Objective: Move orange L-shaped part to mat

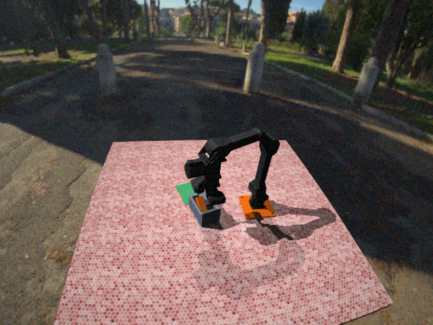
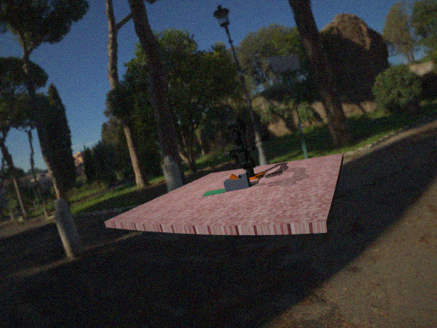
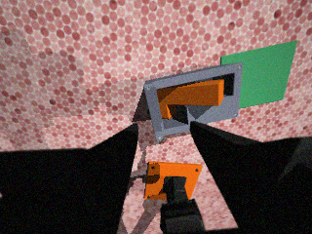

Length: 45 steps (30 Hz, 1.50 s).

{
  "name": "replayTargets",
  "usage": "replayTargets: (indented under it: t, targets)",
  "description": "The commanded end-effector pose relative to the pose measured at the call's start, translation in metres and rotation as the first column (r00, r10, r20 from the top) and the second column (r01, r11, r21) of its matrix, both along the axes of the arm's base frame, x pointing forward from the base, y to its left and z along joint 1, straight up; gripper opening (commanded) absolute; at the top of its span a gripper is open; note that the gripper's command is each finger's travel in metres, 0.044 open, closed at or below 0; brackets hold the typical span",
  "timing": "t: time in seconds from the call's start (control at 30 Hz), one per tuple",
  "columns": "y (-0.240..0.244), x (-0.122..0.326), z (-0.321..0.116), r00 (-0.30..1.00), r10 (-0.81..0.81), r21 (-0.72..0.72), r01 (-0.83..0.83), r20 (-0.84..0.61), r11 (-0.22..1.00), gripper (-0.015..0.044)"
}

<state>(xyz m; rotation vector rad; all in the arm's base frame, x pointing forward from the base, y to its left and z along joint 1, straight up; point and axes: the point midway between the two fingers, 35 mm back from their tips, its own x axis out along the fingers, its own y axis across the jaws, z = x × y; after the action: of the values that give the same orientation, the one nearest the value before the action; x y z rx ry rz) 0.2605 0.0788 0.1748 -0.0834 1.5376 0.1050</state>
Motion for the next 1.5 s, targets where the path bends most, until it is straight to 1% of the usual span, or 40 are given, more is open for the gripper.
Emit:
replayTargets:
  t: [0.0, 0.1, 0.2, 0.3, 0.33, 0.37, 0.67, 0.93, 1.47]
  targets:
    - [-0.015, 0.009, 0.002, 0.952, -0.307, 0.009, 0.307, -0.003, 0.952, 0.0280]
    - [-0.031, 0.016, 0.003, 0.794, -0.608, 0.013, 0.609, -0.012, 0.793, 0.0280]
    - [-0.047, 0.023, 0.004, 0.542, -0.840, 0.015, 0.841, -0.021, 0.542, 0.0280]
    - [-0.064, 0.028, 0.005, 0.249, -0.968, 0.015, 0.968, -0.029, 0.249, 0.0280]
    - [-0.066, 0.029, 0.005, 0.195, -0.980, 0.014, 0.981, -0.030, 0.195, 0.0280]
    - [-0.067, 0.029, 0.005, 0.177, -0.984, 0.014, 0.984, -0.030, 0.177, 0.0280]
    - [-0.067, 0.029, 0.004, 0.177, -0.984, 0.014, 0.984, -0.030, 0.177, 0.0280]
    - [-0.067, 0.030, -0.025, 0.177, -0.984, 0.014, 0.984, -0.030, 0.177, 0.0280]
    - [-0.067, 0.032, -0.046, 0.177, -0.984, 0.015, 0.984, -0.030, 0.177, 0.0280]
